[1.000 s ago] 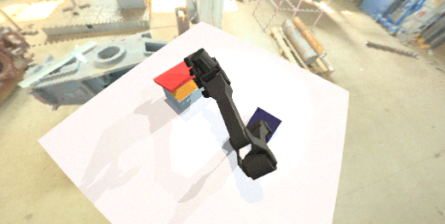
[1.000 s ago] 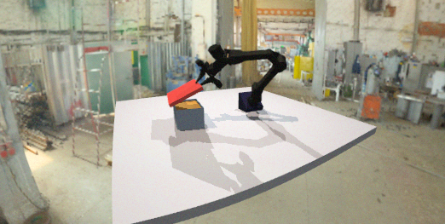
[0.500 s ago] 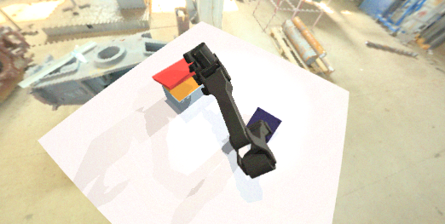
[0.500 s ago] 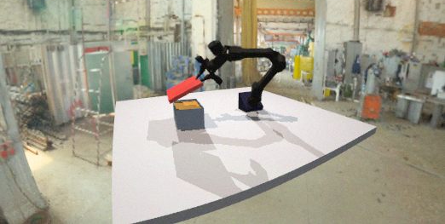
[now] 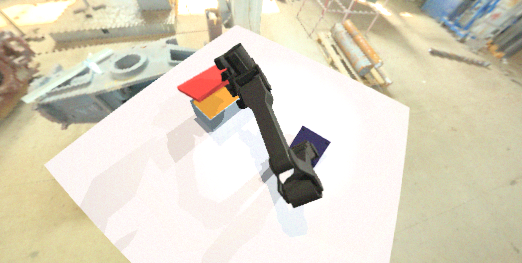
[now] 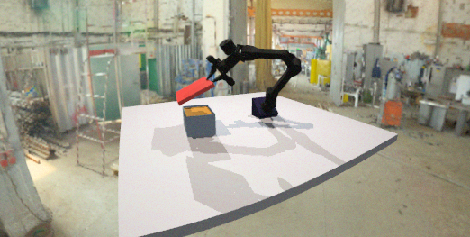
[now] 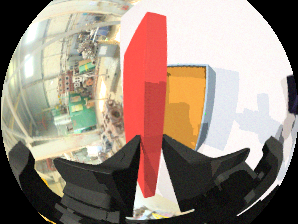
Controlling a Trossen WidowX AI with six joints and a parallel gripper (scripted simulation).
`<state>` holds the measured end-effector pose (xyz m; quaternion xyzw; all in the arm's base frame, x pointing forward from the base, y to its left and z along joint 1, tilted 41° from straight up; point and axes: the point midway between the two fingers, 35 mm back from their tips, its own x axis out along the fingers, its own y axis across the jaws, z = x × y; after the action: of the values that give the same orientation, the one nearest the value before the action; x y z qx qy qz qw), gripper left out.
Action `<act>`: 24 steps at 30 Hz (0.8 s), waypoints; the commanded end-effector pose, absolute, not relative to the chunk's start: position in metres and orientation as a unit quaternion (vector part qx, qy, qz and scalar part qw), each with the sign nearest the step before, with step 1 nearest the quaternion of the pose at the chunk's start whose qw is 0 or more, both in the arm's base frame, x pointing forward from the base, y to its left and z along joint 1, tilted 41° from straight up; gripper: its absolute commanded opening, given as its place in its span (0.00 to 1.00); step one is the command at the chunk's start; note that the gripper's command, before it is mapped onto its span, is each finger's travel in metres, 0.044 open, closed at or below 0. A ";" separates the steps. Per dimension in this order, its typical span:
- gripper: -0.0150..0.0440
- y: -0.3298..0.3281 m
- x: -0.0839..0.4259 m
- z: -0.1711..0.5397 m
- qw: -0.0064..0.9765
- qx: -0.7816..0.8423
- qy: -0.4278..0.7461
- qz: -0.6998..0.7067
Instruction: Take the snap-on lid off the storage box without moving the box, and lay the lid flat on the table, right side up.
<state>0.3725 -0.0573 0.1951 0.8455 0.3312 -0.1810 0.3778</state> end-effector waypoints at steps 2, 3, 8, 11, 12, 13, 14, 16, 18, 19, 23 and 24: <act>0.25 -0.062 0.371 0.188 0.380 0.845 0.330 -0.179; 0.25 -0.064 0.371 0.186 0.380 0.845 0.330 -0.179; 0.25 -0.071 0.370 0.180 0.381 0.845 0.330 -0.179; 0.25 -0.076 0.369 0.176 0.381 0.845 0.330 -0.179; 0.25 -0.077 0.369 0.175 0.381 0.845 0.330 -0.179; 0.25 -0.079 0.369 0.173 0.381 0.845 0.330 -0.179; 0.25 -0.081 0.368 0.172 0.381 0.845 0.330 -0.179; 0.25 -0.084 0.368 0.169 0.381 0.845 0.330 -0.179; 0.25 -0.087 0.367 0.167 0.381 0.845 0.330 -0.179; 0.25 -0.088 0.367 0.166 0.381 0.845 0.330 -0.179; 0.25 -0.094 0.366 0.161 0.381 0.845 0.330 -0.179; 0.25 -0.096 0.366 0.159 0.381 0.845 0.330 -0.179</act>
<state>0.3665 -0.0894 0.1643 0.8449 0.3306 -0.1808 0.3797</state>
